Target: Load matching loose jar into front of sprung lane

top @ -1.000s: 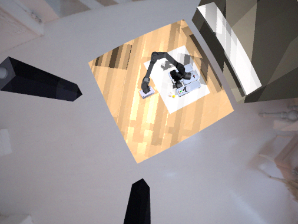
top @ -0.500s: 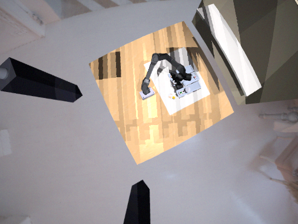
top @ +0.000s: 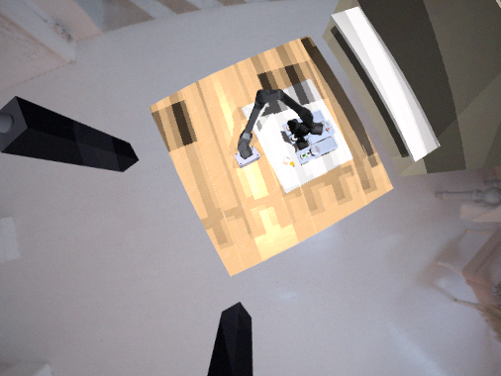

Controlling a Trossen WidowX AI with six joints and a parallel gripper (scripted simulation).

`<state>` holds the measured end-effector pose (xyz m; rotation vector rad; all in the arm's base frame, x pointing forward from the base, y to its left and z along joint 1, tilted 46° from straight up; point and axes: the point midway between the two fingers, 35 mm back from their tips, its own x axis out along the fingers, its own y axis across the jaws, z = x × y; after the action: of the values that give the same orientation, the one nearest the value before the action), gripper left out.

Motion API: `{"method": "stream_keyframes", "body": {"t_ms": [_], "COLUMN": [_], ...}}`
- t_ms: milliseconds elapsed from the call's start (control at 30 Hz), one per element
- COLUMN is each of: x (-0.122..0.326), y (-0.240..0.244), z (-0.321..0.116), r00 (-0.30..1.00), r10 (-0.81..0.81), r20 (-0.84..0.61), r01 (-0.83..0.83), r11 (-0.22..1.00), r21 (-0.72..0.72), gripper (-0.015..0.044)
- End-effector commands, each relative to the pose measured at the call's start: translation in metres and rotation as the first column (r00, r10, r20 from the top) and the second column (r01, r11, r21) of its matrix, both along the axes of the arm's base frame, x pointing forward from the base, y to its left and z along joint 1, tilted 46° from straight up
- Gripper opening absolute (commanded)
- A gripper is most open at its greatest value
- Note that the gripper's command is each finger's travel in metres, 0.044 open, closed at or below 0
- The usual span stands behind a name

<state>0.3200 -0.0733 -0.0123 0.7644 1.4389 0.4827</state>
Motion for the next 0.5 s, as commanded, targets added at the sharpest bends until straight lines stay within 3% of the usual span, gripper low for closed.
{"method": "stream_keyframes", "body": {"t_ms": [0, 467], "x": [0.0104, 0.0149], "y": [-0.0055, -0.0069], "z": [0.0043, 0.0052], "r00": [0.999, 0.999], "r10": [-0.011, -0.011], "r20": [0.031, 0.031], "r01": [0.011, 0.011], "r11": [1.0, 1.0], "r21": [-0.008, -0.008], "gripper": [0.0, 0.0]}}
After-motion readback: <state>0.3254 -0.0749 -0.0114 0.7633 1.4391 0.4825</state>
